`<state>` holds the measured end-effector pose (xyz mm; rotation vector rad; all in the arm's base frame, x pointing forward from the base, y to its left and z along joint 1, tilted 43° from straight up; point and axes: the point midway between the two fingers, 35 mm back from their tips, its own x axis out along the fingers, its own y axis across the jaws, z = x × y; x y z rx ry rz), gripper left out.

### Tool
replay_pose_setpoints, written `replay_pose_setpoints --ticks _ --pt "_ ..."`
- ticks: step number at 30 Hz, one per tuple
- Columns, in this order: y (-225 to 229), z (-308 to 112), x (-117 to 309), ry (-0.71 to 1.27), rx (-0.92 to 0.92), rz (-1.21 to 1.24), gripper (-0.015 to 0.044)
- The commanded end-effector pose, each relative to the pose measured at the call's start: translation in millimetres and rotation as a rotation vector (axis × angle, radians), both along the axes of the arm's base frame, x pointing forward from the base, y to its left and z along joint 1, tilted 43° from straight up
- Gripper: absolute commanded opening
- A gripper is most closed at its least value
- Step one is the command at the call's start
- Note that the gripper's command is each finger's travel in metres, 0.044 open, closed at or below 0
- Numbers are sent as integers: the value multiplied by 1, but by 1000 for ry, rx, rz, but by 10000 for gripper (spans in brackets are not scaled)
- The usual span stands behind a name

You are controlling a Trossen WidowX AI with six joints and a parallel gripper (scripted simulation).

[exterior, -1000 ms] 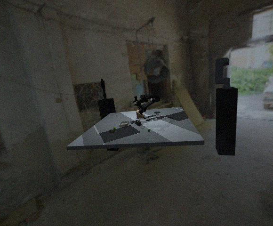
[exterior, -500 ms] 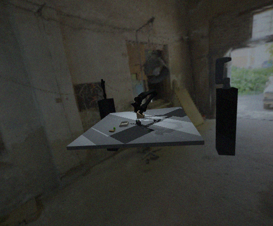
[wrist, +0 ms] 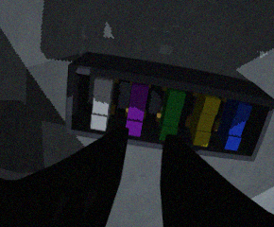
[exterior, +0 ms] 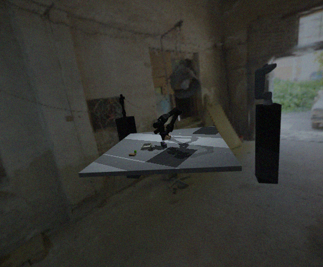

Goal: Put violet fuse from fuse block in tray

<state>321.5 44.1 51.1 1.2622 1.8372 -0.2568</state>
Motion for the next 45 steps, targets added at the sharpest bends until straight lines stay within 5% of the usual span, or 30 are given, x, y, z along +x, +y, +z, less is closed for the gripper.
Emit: replay_pose_setpoints --ticks 1,45 --pt "2 0 2 5 9 -10 74" --pt "25 -19 0 5 11 -10 74"
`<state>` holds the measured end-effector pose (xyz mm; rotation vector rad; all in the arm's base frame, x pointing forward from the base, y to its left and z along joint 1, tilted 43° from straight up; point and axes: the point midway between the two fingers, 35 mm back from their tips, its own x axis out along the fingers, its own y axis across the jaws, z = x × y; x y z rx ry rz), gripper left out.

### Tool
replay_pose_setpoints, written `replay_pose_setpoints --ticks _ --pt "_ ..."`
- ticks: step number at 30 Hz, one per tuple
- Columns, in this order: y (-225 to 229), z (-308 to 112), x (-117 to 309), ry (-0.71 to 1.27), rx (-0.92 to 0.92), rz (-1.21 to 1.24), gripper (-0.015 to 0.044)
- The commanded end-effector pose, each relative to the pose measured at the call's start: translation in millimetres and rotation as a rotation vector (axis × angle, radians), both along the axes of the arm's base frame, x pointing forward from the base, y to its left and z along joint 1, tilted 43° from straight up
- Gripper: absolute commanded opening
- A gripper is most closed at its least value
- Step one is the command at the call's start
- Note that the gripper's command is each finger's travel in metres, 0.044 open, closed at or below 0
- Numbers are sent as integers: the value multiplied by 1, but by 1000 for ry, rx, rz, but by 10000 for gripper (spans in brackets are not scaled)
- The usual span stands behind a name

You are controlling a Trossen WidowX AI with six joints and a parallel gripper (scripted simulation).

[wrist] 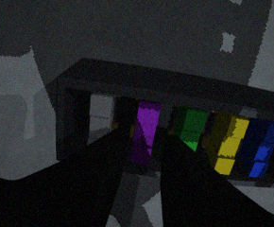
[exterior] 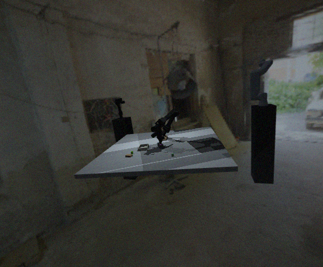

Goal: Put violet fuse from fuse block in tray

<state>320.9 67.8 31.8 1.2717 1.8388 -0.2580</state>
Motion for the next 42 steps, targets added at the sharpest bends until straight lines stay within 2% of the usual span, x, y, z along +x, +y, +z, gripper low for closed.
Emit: replay_pose_setpoints --ticks 1,16,27,42 --pt "1 0 0 1 5 -4 74" --pt "8 -7 -1 1 6 -4 74" --pt "6 -7 0 -2 0 0 0" --pt "3 -3 1 -2 1 0 0"
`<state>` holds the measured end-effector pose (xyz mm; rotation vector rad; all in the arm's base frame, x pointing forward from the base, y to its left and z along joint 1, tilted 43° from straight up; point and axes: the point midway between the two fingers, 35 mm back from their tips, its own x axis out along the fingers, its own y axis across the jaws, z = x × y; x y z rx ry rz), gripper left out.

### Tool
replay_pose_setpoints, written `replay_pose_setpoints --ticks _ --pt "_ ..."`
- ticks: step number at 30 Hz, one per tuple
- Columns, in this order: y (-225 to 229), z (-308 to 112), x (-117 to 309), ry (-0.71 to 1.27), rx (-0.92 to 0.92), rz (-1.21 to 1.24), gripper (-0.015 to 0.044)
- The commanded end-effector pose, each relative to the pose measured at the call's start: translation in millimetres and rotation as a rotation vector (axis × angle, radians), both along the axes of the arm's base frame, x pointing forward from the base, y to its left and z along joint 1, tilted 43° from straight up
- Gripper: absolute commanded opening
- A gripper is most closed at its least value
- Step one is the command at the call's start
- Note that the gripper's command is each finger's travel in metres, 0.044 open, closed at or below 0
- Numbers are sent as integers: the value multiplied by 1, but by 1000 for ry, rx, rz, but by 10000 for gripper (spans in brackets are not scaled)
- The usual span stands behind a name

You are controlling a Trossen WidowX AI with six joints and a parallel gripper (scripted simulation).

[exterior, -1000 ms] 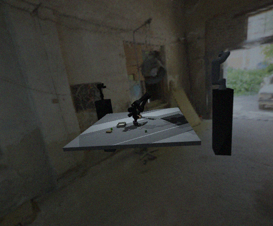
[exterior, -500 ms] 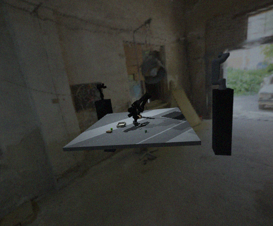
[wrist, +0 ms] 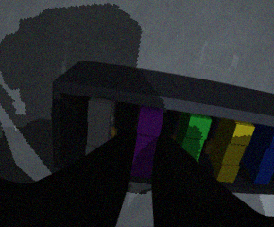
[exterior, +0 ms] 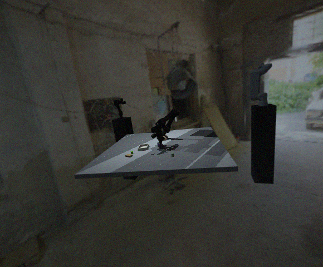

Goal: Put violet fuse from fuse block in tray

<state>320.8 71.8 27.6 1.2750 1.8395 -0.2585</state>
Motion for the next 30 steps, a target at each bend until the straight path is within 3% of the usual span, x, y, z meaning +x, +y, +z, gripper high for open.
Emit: replay_pose_setpoints --ticks 1,30 --pt "-2 2 1 -3 -1 2 0" --pt "-11 12 2 -2 0 0 0"
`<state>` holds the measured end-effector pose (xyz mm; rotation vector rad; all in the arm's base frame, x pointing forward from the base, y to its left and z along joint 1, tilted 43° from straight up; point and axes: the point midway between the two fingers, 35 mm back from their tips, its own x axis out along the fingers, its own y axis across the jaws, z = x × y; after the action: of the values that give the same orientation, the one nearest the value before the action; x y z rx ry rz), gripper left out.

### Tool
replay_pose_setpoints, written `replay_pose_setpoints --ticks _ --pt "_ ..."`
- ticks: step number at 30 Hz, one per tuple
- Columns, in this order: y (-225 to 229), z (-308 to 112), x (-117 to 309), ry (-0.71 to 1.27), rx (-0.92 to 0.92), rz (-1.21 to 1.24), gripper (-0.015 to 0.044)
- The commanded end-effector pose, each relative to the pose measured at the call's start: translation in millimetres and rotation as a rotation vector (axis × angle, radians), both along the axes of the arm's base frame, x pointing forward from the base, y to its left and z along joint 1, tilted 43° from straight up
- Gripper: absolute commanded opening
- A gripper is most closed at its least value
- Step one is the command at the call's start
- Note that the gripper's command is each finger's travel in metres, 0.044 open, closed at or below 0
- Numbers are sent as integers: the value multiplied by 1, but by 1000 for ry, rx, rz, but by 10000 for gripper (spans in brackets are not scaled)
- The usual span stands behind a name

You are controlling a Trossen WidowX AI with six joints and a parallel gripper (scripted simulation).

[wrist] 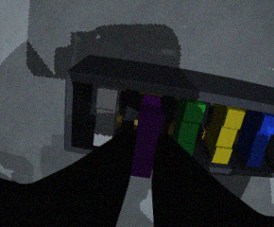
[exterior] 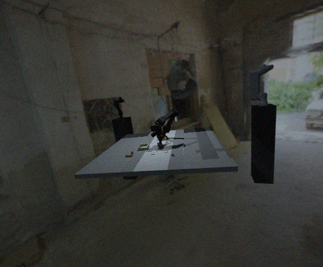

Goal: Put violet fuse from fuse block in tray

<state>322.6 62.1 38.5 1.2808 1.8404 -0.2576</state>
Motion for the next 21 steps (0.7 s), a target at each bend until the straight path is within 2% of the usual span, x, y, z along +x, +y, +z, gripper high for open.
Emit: replay_pose_setpoints --ticks 1,21 --pt "-2 2 1 -3 -4 3 0" --pt "-8 9 1 -3 -3 2 0"
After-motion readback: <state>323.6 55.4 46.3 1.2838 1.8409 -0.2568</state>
